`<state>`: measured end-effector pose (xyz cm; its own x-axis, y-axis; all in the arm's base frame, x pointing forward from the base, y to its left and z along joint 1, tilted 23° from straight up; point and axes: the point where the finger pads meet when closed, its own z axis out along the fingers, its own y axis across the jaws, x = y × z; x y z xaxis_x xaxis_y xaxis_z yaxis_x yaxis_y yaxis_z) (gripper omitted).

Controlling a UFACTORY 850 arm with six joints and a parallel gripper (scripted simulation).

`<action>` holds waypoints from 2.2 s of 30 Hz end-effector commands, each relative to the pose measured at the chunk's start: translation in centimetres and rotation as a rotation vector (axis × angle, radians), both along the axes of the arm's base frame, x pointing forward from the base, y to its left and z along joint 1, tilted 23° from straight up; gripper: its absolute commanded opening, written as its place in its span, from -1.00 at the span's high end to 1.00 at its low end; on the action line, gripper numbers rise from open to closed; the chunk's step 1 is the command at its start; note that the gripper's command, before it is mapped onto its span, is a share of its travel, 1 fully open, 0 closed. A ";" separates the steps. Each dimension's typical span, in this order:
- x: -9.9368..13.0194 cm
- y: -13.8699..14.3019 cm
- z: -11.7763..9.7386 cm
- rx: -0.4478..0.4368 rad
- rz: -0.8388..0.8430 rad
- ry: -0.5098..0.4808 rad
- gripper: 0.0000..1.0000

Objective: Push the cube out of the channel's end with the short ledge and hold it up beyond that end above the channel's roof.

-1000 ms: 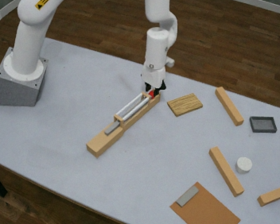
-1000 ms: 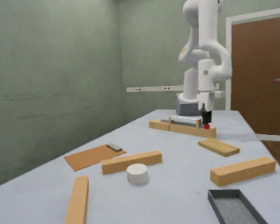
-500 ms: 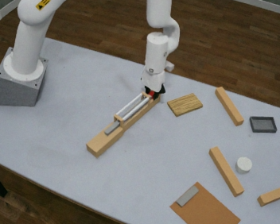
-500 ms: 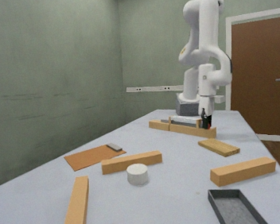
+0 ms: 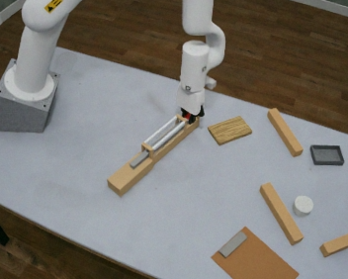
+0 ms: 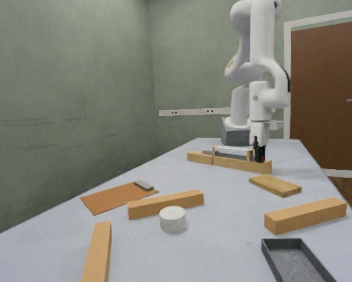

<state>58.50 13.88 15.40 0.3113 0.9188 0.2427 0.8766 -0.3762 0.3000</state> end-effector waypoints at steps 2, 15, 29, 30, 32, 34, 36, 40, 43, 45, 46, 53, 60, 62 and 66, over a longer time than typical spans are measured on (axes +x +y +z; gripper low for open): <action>0.0 0.0 0.0 0.006 0.002 -0.005 1.00; 0.0 0.0 0.0 0.006 0.002 -0.005 1.00; 0.0 0.0 0.0 0.006 0.002 -0.005 1.00; 0.0 0.0 0.0 0.006 0.002 -0.005 1.00; 0.0 0.0 0.1 0.006 0.002 -0.005 1.00; 0.0 0.0 0.1 0.006 0.002 -0.005 1.00; 0.0 0.0 0.1 0.006 0.002 -0.005 1.00; -0.1 0.0 0.3 0.006 0.002 -0.005 1.00; -0.2 -0.1 0.7 0.006 0.002 -0.005 1.00; -0.4 -0.1 1.2 0.006 0.002 -0.005 1.00; -0.5 -0.2 1.4 0.006 0.002 -0.005 1.00; -1.3 -0.4 3.2 0.006 0.002 -0.005 1.00; -2.7 -0.9 6.8 0.006 0.002 -0.005 1.00; -2.9 -1.0 7.3 0.006 0.002 -0.005 1.00; -3.0 -1.0 7.5 0.006 0.002 -0.005 1.00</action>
<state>55.57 12.83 22.64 0.2947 0.9141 0.2786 0.8745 -0.3755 0.3071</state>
